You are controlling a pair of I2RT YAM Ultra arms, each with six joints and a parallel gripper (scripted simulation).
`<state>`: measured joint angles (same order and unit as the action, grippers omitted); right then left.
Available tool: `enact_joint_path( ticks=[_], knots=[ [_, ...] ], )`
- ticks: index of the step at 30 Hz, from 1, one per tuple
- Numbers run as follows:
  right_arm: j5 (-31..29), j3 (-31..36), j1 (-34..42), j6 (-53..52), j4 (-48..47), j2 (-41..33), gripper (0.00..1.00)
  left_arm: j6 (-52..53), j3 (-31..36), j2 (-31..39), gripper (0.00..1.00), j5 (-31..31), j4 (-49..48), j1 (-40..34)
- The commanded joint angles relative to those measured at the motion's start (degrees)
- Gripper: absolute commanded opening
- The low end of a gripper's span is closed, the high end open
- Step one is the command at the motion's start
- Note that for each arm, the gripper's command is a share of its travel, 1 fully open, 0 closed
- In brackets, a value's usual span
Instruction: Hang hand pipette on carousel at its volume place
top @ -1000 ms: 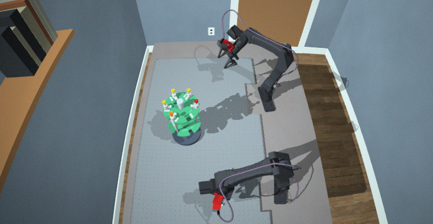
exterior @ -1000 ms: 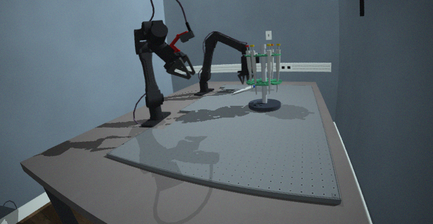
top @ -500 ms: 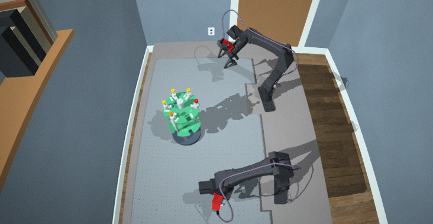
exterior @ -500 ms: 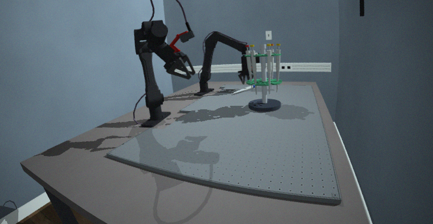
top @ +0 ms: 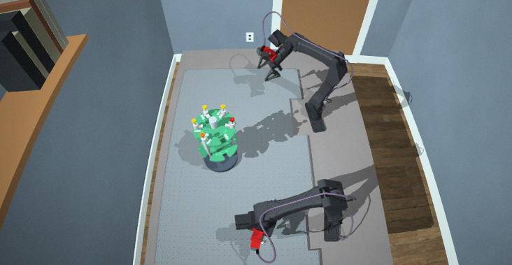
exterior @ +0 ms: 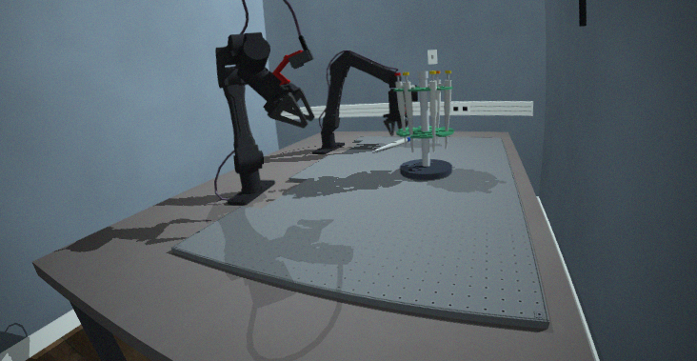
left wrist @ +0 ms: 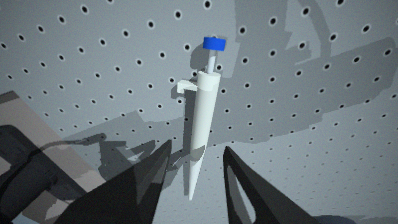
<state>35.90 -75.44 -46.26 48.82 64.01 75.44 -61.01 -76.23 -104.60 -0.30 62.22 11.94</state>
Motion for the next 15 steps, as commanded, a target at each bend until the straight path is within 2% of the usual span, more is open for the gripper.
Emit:
enact_joint_path(
  ticks=[1,15],
  knots=[
    [1.2,-1.4,-0.5,0.3,-0.8,0.0,1.0,-0.1,-0.4,0.4,0.54,0.3,-0.4,0.1],
    [1.2,-1.4,-0.5,0.3,-0.8,0.0,1.0,0.4,-2.3,-0.9,0.54,0.8,0.3,0.9]
  ],
)
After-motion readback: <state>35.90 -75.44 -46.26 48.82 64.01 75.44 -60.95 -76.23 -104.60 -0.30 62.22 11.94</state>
